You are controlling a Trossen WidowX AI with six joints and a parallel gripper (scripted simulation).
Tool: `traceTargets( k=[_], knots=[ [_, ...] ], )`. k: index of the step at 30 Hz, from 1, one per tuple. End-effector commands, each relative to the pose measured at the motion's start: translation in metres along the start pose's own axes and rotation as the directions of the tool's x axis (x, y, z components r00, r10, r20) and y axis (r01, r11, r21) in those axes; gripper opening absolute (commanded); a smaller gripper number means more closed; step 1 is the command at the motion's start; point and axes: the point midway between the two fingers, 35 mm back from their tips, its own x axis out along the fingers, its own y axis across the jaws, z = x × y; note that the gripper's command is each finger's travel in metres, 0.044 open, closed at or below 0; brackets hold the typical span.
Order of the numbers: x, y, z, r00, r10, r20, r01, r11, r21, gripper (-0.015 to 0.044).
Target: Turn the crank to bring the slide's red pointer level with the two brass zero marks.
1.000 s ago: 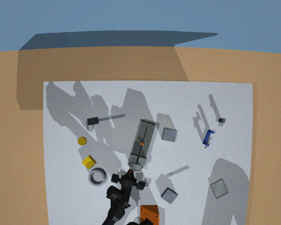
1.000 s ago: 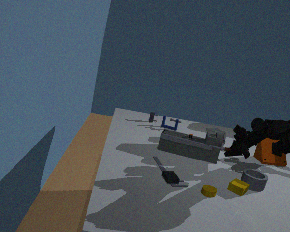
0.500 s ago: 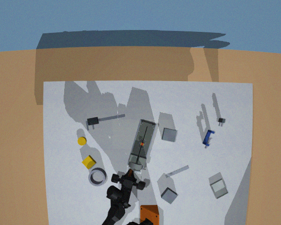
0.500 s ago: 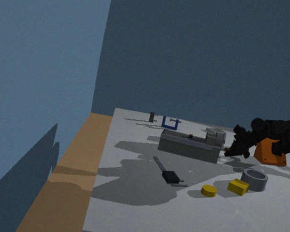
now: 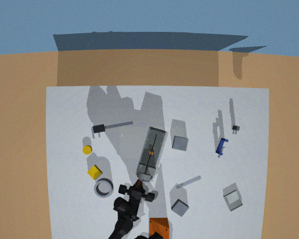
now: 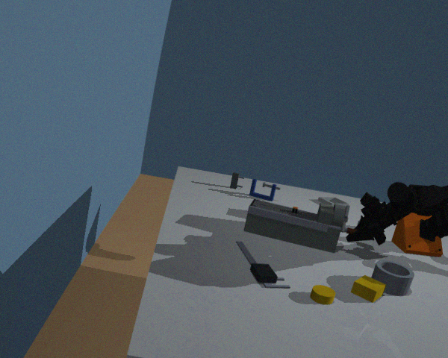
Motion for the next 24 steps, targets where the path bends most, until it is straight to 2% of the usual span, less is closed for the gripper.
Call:
traceTargets(
  k=[1, 10, 24],
  knots=[
    [0.0004, -0.0011, -0.0004, 1.0, -0.004, 0.0, 0.004, 1.0, 0.001, 0.0],
    [0.0, 0.0, 0.0, 1.0, 0.0, 0.0, 0.0, 1.0, 0.0, 0.0],
    [0.0, 0.0, 0.0, 1.0, 0.0, 0.0, 0.0, 1.0, 0.0, 0.0367]
  ],
)
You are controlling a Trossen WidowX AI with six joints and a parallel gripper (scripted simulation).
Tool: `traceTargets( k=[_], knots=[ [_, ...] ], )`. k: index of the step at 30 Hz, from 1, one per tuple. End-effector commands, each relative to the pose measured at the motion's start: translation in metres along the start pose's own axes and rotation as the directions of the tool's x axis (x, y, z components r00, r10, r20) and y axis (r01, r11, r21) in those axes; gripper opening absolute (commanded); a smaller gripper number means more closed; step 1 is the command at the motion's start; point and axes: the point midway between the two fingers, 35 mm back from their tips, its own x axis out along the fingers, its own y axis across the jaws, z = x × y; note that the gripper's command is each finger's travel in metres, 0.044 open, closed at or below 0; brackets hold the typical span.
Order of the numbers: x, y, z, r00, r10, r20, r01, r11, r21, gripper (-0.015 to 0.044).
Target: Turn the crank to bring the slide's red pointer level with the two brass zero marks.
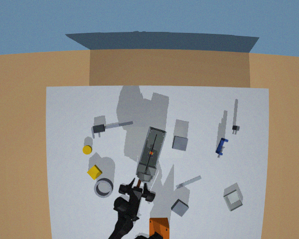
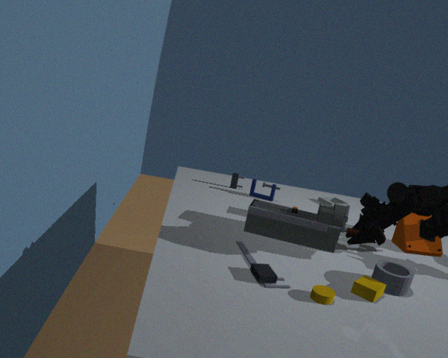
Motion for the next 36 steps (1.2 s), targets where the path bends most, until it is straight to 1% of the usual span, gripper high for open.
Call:
traceTargets(
  k=[1, 3, 6, 16, 21, 36],
  knots=[
    [0.0, 0.0, 0.0, 1.0, 0.0, 0.0, 0.0, 1.0, 0.0, 0.0394],
    [0.0, 0.0, 0.0, 1.0, 0.0, 0.0, 0.0, 1.0, 0.0, 0.044],
    [-0.004, 0.0, 0.005, 1.0, -0.001, 0.0, 0.001, 1.0, -0.001, 0.044],
    [-0.033, 0.0, 0.034, 1.0, -0.002, 0.0, 0.002, 1.0, -0.002, 0.044],
    [-0.04, 0.0, 0.043, 1.0, -0.006, -0.001, 0.006, 1.0, -0.003, 0.044],
    [-0.109, -0.003, 0.111, 1.0, -0.015, -0.004, 0.015, 1.0, 0.001, 0.044]
  ],
)
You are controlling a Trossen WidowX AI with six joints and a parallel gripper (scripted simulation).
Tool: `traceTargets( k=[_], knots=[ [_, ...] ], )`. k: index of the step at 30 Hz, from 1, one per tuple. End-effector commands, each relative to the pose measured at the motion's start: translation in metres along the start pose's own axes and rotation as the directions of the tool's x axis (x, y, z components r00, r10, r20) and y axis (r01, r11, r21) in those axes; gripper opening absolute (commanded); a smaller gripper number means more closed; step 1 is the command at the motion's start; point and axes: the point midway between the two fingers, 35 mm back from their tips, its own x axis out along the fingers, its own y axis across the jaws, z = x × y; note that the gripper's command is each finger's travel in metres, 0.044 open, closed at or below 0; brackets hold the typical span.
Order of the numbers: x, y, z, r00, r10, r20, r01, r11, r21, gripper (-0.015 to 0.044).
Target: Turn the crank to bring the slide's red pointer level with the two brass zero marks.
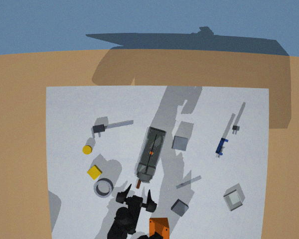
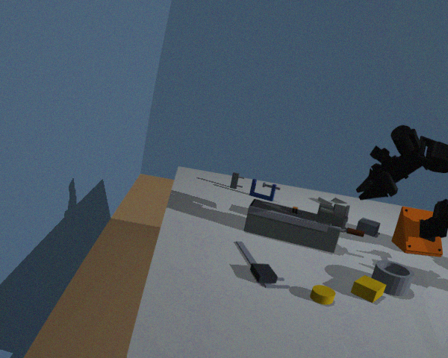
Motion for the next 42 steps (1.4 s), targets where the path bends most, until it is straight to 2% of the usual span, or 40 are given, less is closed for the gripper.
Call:
traceTargets(
  k=[1, 9, 33, 42],
  knots=[
    [-0.021, 0.002, 0.016, 1.0, 0.011, 0.009, -0.011, 1.0, -0.001, 0.044],
    [-0.007, 0.001, 0.038, 0.998, 0.057, -0.008, -0.057, 0.997, -0.057, 0.044],
    [0.07, -0.036, 0.116, 0.961, 0.267, -0.071, -0.276, 0.919, -0.282, 0.044],
    [0.1, -0.038, 0.093, 0.96, 0.27, -0.075, -0.28, 0.917, -0.285, 0.044]
  ],
)
